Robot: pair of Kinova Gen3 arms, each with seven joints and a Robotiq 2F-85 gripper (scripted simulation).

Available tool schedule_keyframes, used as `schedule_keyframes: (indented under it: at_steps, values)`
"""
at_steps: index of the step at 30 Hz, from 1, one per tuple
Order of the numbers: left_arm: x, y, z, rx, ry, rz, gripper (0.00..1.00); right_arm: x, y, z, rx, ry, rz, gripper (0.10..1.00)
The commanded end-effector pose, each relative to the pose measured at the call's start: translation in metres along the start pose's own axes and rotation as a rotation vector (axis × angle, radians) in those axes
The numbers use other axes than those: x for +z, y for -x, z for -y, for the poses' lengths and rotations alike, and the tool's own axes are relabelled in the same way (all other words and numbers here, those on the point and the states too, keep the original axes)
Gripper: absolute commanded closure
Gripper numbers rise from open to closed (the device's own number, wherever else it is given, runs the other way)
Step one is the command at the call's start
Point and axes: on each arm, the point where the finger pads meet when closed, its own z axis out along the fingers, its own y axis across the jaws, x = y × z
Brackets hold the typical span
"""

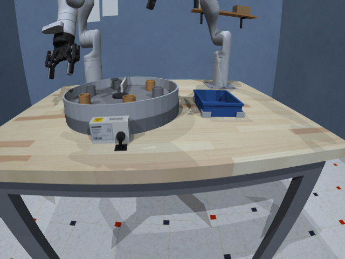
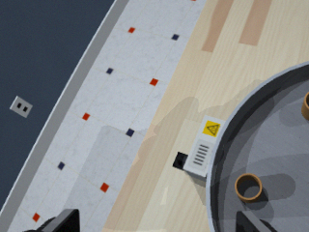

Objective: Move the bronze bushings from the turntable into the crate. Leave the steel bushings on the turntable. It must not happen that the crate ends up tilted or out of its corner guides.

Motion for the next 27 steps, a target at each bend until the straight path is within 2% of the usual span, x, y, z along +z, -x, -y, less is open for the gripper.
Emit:
schedule_keyframes:
  at_steps: [1, 3, 5, 7, 9, 12, 20, 22, 23, 27]
  values:
    - [0.006, 0.049, 0.049, 0.018, -0.017, 0.04, 0.001, -0.011, 0.01, 0.013, -0.023, -0.007, 0.063, 0.099]
    - [0.007, 0.07, 0.066, 0.024, -0.022, 0.058, 0.001, -0.016, 0.017, 0.019, -0.033, -0.005, 0.078, 0.099]
    - [0.007, 0.07, 0.066, 0.024, -0.022, 0.058, 0.001, -0.016, 0.017, 0.019, -0.033, -0.005, 0.078, 0.099]
    - [0.008, 0.1, 0.088, 0.033, -0.027, 0.083, 0.001, -0.025, 0.028, 0.03, -0.053, -0.002, 0.107, 0.099]
    - [0.008, 0.123, 0.104, 0.039, -0.03, 0.103, 0.001, -0.028, 0.032, 0.033, -0.059, -0.001, 0.115, 0.099]
    - [0.008, 0.126, 0.106, 0.04, -0.03, 0.105, 0.001, -0.028, 0.032, 0.033, -0.059, -0.001, 0.115, 0.099]
    - [0.006, 0.169, 0.132, 0.051, -0.032, 0.139, 0.001, -0.028, 0.032, 0.033, -0.059, -0.001, 0.115, 0.099]
    - [0.006, 0.169, 0.132, 0.051, -0.032, 0.139, 0.001, -0.028, 0.032, 0.033, -0.059, -0.001, 0.115, 0.099]
    - [0.005, 0.183, 0.14, 0.055, -0.033, 0.149, 0.001, -0.028, 0.032, 0.033, -0.059, -0.001, 0.115, 0.099]
    - [0.004, 0.201, 0.149, 0.059, -0.032, 0.163, 0.001, -0.028, 0.032, 0.033, -0.059, -0.001, 0.115, 0.099]
